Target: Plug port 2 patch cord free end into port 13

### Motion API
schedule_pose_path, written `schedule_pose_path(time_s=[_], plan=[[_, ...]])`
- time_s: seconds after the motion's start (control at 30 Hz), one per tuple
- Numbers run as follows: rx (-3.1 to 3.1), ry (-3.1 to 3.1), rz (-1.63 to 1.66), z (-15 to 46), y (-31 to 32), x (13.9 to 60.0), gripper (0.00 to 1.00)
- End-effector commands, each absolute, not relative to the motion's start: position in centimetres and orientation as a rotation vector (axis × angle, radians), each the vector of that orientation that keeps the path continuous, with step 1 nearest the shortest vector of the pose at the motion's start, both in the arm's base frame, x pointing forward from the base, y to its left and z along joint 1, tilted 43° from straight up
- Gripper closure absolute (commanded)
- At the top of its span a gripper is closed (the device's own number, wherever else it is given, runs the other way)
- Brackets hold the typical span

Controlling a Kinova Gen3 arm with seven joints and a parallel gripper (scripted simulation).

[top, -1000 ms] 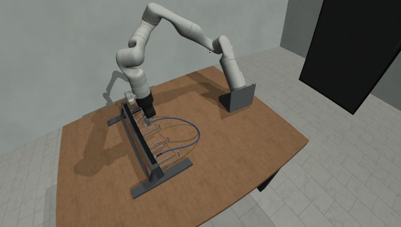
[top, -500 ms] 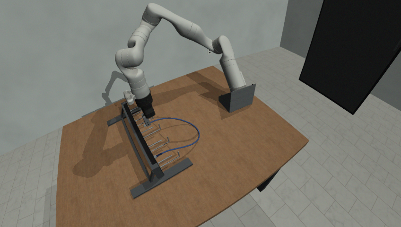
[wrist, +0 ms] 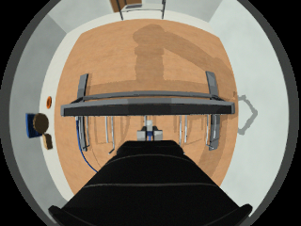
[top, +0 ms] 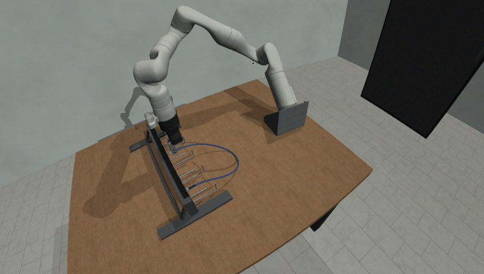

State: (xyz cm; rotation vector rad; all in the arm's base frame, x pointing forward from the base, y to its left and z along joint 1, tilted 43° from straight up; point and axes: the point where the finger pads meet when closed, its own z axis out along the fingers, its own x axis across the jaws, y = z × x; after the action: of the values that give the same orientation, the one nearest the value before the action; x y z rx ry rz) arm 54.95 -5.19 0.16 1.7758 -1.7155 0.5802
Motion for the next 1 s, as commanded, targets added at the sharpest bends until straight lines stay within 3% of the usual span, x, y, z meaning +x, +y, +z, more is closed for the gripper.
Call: schedule_pose_path(time_s=[0.0,0.97], plan=[[1.776,-1.717,0.581,0.01,-5.07,55.25,1.0],[1.776,-1.717,0.581,-0.02,-5.07,55.52,1.0]])
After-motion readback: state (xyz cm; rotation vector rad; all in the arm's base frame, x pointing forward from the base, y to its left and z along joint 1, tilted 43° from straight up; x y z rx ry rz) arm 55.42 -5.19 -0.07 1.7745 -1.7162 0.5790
